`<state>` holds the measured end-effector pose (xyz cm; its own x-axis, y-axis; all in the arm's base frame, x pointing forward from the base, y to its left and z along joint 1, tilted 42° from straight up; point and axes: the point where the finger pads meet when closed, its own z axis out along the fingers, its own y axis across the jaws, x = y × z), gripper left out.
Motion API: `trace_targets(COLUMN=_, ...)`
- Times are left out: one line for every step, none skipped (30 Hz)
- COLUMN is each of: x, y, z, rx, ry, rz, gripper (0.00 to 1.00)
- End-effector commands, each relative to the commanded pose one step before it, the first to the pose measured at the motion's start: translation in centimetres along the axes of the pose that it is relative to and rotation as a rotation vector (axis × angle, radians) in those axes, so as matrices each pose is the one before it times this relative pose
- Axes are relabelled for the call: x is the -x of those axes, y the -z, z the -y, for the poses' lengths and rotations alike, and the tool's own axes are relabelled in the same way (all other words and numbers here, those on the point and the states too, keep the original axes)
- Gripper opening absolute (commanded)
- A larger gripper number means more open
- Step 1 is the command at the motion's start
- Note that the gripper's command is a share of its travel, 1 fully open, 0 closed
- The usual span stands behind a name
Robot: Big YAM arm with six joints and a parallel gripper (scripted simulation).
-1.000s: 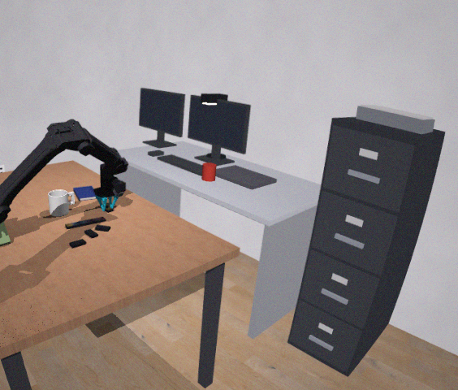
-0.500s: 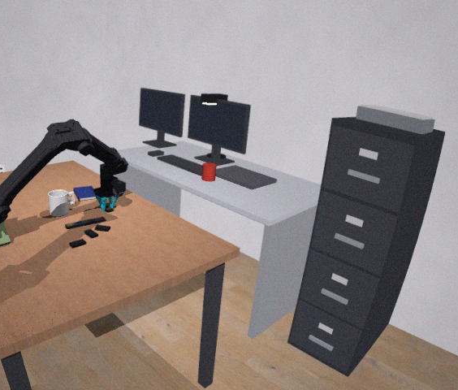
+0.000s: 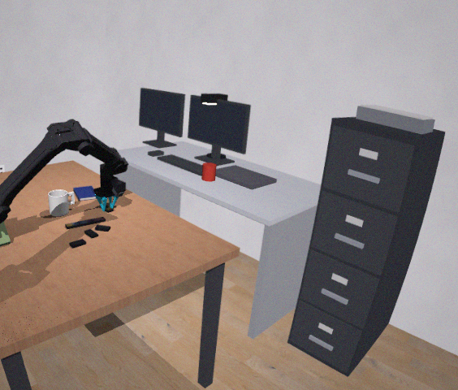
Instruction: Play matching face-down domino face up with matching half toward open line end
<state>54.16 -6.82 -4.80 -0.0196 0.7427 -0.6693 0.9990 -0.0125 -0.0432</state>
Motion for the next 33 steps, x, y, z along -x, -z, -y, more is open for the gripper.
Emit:
trace_targets(x=-0.096, y=0.434, z=-0.024, rx=0.00780, ry=0.00388, rz=-0.00127, gripper=0.44)
trace_targets(x=-0.031, y=0.005, z=0.065, rx=-0.00027, ry=0.00172, rz=-0.00022, gripper=0.44)
trace_targets(x=-0.031, y=0.005, z=0.065, rx=-0.00027, ry=0.00172, rz=-0.00022, gripper=0.44)
trace_targets(x=-0.031, y=0.005, z=0.065, rx=-0.00027, ry=0.00172, rz=-0.00022, gripper=0.44)
trace_targets(x=-0.031, y=0.005, z=0.065, rx=-0.00027, ry=0.00172, rz=-0.00022, gripper=0.44)
trace_targets(x=-0.031, y=0.005, z=0.065, rx=-0.00027, ry=0.00172, rz=-0.00022, gripper=0.44)
trace_targets(x=-0.031, y=0.005, z=0.065, rx=-0.00027, ry=0.00172, rz=-0.00022, gripper=0.44)
trace_targets(x=-0.032, y=0.005, z=0.065, rx=-0.00027, ry=0.00172, rz=-0.00022, gripper=0.44)
trace_targets(x=0.000, y=0.000, z=0.000, rx=0.00000, ry=0.00000, rz=0.00000, gripper=0.44)
trace_targets(x=0.000, y=0.000, z=0.000, rx=0.00000, ry=0.00000, rz=0.00000, gripper=0.44)
trace_targets(x=0.000, y=0.000, z=0.000, rx=0.00000, ry=0.00000, rz=0.00000, gripper=0.44)
trace_targets(x=0.000, y=0.000, z=0.000, rx=0.00000, ry=0.00000, rz=0.00000, gripper=0.44)
trace_targets(x=0.000, y=0.000, z=0.000, rx=0.00000, ry=0.00000, rz=0.00000, gripper=0.44)
trace_targets(x=0.000, y=0.000, z=0.000, rx=0.00000, ry=0.00000, rz=0.00000, gripper=0.44)
trace_targets(x=0.000, y=0.000, z=0.000, rx=0.00000, ry=0.00000, rz=0.00000, gripper=0.44)
trace_targets(x=0.267, y=-0.044, z=-0.502, rx=0.00184, ry=-0.01498, rz=0.00134, gripper=0.44)
trace_targets(x=-0.037, y=0.012, z=0.065, rx=-0.00033, ry=0.00186, rz=-0.00018, gripper=0.44)
trace_targets(x=-0.037, y=0.012, z=0.065, rx=-0.00033, ry=0.00186, rz=-0.00018, gripper=0.44)
trace_targets(x=-0.038, y=0.012, z=0.065, rx=-0.00033, ry=0.00186, rz=-0.00018, gripper=0.44)
trace_targets(x=-0.038, y=0.012, z=0.065, rx=-0.00033, ry=0.00186, rz=-0.00018, gripper=0.44)
trace_targets(x=-0.038, y=0.012, z=0.065, rx=-0.00033, ry=0.00186, rz=-0.00018, gripper=0.44)
trace_targets(x=-0.038, y=0.012, z=0.065, rx=-0.00033, ry=0.00186, rz=-0.00018, gripper=0.44)
trace_targets(x=-0.038, y=0.012, z=0.065, rx=-0.00033, ry=0.00186, rz=-0.00018, gripper=0.44)
trace_targets(x=-0.038, y=0.012, z=0.065, rx=-0.00033, ry=0.00186, rz=-0.00018, gripper=0.44)
trace_targets(x=-0.038, y=0.012, z=0.065, rx=-0.00033, ry=0.00186, rz=-0.00018, gripper=0.44)
trace_targets(x=0.000, y=0.000, z=0.000, rx=0.00000, ry=0.00000, rz=0.00000, gripper=0.44)
trace_targets(x=0.000, y=0.000, z=0.000, rx=0.00000, ry=0.00000, rz=0.00000, gripper=0.44)
trace_targets(x=0.000, y=0.000, z=0.000, rx=0.00000, ry=0.00000, rz=0.00000, gripper=0.44)
trace_targets(x=0.000, y=0.000, z=0.000, rx=0.00000, ry=0.00000, rz=0.00000, gripper=0.44)
trace_targets(x=0.000, y=0.000, z=0.000, rx=0.00000, ry=0.00000, rz=0.00000, gripper=0.44)
trace_targets(x=0.000, y=0.000, z=0.000, rx=0.00000, ry=0.00000, rz=0.00000, gripper=0.44)
trace_targets(x=0.000, y=0.000, z=0.000, rx=0.00000, ry=0.00000, rz=0.00000, gripper=0.44)
trace_targets(x=0.336, y=-0.098, z=-0.575, rx=0.00292, ry=-0.01664, rz=0.00142, gripper=0.44)
